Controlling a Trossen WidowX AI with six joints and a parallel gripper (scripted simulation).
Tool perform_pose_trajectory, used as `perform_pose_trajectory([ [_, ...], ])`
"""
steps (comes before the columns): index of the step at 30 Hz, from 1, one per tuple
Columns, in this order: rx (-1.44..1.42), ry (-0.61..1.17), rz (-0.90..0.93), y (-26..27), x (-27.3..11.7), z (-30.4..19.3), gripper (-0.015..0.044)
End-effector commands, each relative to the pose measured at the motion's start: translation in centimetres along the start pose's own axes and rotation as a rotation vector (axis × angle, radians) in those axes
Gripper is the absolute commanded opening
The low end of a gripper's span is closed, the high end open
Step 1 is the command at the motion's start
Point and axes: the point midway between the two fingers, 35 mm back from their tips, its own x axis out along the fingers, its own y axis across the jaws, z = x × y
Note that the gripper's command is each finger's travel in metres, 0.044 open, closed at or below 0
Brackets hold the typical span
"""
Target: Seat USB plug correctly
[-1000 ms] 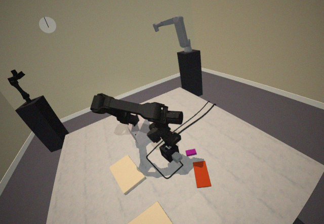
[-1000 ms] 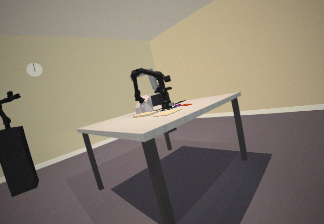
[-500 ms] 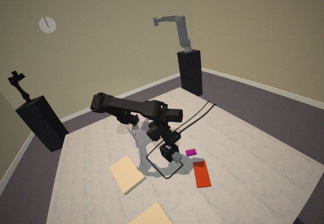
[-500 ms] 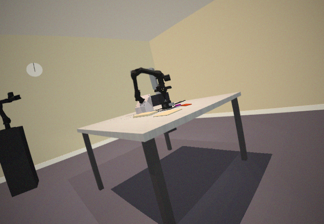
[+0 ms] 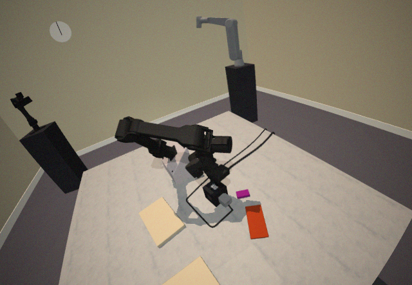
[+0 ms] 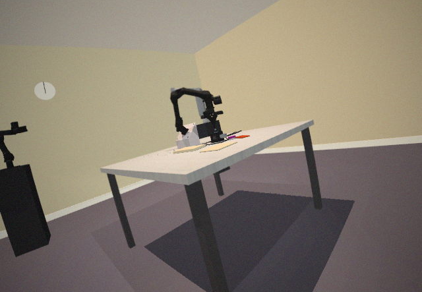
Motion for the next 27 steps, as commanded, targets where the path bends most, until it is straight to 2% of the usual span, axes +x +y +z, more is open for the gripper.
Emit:
perform_pose_trajectory([
  [1,0.004,0.005,-0.001,0.03,-0.33,-0.05,0.0000],
  [9,-0.059,0.002,0.000,0.01,-0.27,-0.02,0.0000],
  [27,-0.536,0.000,0.000,0.00,-0.20,0.00,0.0000],
])
